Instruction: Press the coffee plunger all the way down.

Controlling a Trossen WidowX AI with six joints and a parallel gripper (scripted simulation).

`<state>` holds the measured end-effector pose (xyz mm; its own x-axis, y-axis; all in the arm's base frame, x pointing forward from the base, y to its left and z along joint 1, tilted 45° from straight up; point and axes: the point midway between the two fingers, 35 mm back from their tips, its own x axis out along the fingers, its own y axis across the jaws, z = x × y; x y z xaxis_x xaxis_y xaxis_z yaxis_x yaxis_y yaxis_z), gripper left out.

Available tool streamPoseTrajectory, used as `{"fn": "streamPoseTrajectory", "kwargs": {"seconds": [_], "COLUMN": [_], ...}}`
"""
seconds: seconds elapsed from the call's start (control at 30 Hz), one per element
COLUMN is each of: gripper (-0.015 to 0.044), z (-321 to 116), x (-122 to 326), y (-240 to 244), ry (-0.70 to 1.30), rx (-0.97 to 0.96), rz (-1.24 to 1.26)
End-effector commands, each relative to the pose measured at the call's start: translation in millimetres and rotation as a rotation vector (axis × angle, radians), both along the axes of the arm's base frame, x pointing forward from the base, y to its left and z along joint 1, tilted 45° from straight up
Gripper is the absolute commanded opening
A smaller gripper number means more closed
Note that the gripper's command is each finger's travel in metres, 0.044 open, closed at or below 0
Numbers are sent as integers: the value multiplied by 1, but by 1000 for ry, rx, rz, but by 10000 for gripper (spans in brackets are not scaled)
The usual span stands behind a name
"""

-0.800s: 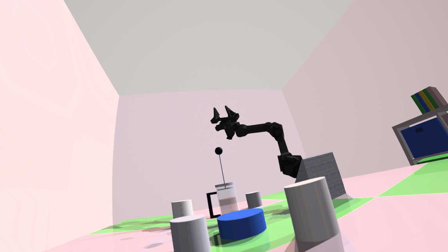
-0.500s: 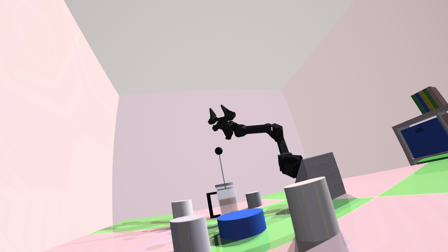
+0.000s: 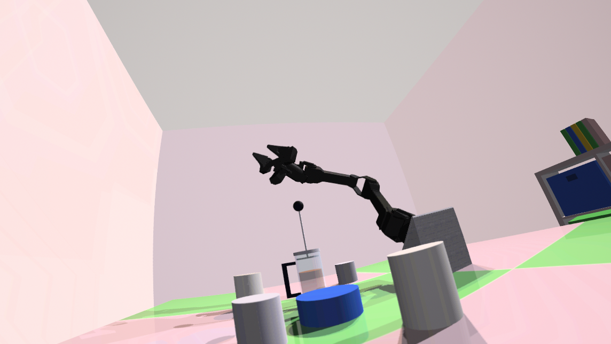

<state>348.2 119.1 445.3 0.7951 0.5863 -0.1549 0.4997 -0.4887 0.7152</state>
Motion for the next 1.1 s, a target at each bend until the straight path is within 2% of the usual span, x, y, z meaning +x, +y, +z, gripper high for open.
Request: {"fn": "streamPoseTrajectory", "kwargs": {"seconds": [0.0,0.17,0.37,0.5,0.63,0.7,1.07], "gripper": [440,440,440,440,440,440,440], "z": [-73,-151,-222,-232,-212,-208,-249], "x": [10,-4,-51,-84,-102,-104,-105], "y": [15,24,16,1,10,15,-26], "ry": [111,217,267,215,-1,-59,-59], "rx": [-305,-758,-1536,-2171,-2774,-2872,-2872], "rz": [-79,-75,82,244,364,378,377]}}
